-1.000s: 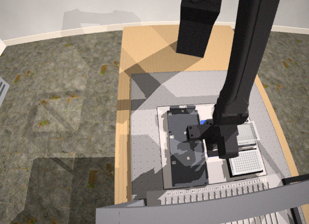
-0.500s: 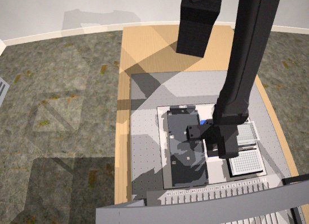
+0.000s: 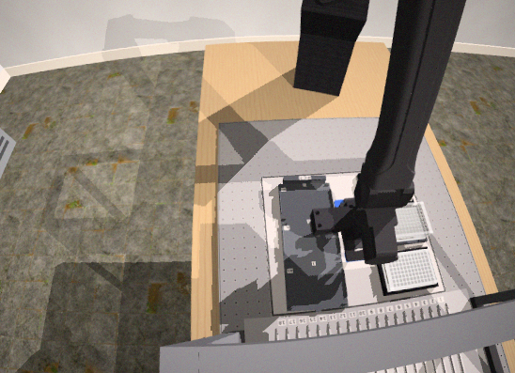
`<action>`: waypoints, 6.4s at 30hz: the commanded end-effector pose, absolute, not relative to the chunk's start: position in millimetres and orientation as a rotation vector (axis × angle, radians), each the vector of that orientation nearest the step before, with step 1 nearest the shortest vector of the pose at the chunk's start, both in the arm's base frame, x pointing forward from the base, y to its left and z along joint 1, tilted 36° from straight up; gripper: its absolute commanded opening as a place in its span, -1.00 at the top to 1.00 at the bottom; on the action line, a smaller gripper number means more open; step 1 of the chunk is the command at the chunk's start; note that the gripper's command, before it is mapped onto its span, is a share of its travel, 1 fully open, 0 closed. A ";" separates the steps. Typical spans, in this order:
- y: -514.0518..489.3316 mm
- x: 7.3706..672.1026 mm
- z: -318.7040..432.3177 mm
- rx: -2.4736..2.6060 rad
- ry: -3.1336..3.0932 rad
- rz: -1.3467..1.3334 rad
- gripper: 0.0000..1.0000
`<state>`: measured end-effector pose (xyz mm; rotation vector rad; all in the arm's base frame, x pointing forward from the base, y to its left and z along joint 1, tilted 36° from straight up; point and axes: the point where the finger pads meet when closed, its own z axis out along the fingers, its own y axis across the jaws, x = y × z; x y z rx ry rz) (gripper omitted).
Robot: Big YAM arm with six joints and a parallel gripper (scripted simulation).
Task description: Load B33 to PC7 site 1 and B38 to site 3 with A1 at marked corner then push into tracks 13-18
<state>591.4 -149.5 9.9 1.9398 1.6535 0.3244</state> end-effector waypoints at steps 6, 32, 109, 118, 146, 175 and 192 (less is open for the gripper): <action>-162.6 601.3 9.5 1.933 1.630 0.332 -1.00; -162.6 601.3 9.5 1.933 1.630 0.332 -1.00; -184.7 597.7 11.7 1.940 1.620 0.330 -1.00; -187.8 596.9 12.4 1.940 1.620 0.329 -1.00; -194.5 592.4 12.6 1.943 1.634 0.319 -1.00; -202.3 590.0 26.3 1.944 1.619 0.329 -1.00; -207.1 589.6 36.4 1.941 1.605 0.340 -1.00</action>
